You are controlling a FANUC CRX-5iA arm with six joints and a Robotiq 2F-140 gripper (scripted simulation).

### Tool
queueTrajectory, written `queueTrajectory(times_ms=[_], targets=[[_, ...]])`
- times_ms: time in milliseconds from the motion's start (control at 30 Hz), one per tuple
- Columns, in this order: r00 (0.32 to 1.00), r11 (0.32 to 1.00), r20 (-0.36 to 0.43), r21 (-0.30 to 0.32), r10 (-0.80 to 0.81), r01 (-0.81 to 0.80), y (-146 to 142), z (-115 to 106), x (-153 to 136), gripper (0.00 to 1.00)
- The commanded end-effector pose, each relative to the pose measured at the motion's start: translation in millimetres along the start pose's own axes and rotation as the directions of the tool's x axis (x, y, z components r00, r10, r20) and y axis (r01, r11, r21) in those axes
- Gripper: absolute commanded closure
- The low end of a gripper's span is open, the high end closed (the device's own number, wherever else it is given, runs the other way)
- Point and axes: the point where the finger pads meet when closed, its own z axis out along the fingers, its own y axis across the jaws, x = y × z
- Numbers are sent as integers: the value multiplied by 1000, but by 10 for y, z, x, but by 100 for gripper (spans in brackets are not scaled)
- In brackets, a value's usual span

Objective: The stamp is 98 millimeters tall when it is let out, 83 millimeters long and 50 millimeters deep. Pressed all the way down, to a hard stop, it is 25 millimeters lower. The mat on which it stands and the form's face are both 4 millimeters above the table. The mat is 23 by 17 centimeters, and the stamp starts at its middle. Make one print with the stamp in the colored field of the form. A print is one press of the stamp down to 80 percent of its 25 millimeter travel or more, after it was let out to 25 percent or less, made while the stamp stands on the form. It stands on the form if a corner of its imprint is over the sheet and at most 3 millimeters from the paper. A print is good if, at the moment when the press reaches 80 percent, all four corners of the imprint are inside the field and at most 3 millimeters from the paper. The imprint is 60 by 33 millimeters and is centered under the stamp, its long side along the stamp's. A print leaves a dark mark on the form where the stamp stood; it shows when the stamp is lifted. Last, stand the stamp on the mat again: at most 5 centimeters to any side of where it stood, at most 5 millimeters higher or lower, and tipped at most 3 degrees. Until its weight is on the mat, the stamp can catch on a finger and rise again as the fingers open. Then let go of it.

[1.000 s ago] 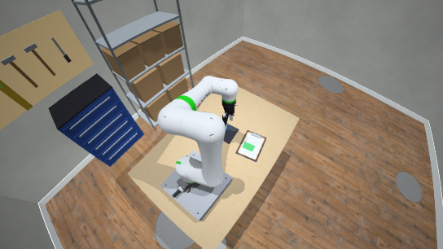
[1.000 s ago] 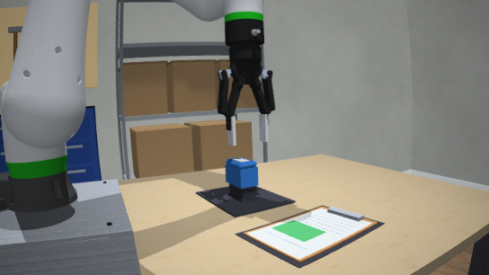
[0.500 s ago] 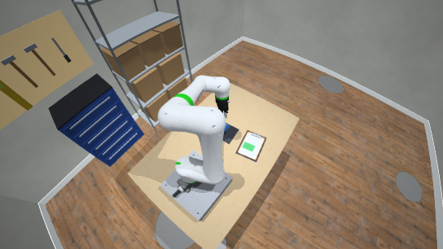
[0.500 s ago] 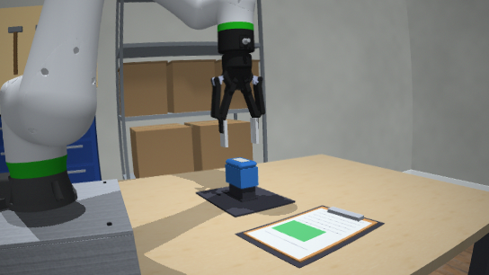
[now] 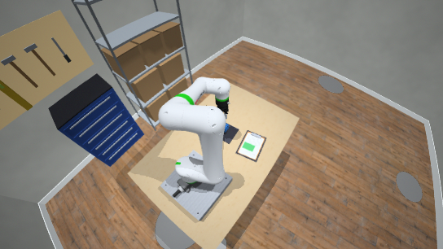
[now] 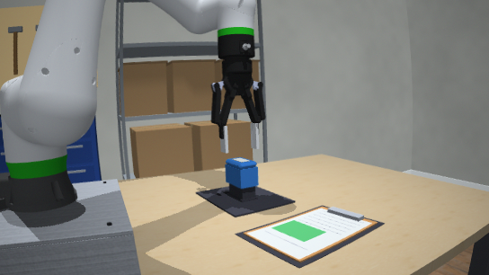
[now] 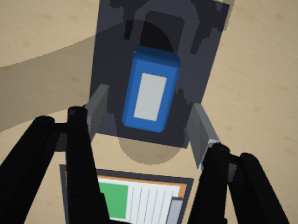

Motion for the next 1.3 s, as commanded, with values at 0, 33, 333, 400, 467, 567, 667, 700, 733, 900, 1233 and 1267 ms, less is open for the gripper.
queueTrajectory(times_ms=[0, 33, 333, 400, 467, 567, 667, 700, 733, 900, 1233, 1267], targets=[[1000, 1000, 0, 0, 0, 0, 2, 83, 0, 46], [1000, 1000, 0, 0, 0, 0, 2, 124, 0, 46], [1000, 1000, 0, 0, 0, 0, 2, 551, 1, 46], [1000, 1000, 0, 0, 0, 0, 2, 636, 1, 46], [1000, 1000, 0, 0, 0, 0, 2, 636, 1, 46], [1000, 1000, 0, 0, 0, 0, 2, 742, 1, 46], [1000, 1000, 0, 0, 0, 0, 2, 813, 1, 46], [1000, 1000, 0, 0, 0, 0, 2, 829, 1, 46], [1000, 1000, 0, 0, 0, 0, 2, 841, 1, 46], [1000, 1000, 0, 0, 0, 0, 2, 860, 1, 46], [1000, 1000, 0, 0, 0, 0, 2, 860, 1, 46], [1000, 1000, 0, 0, 0, 0, 2, 860, 1, 46]])
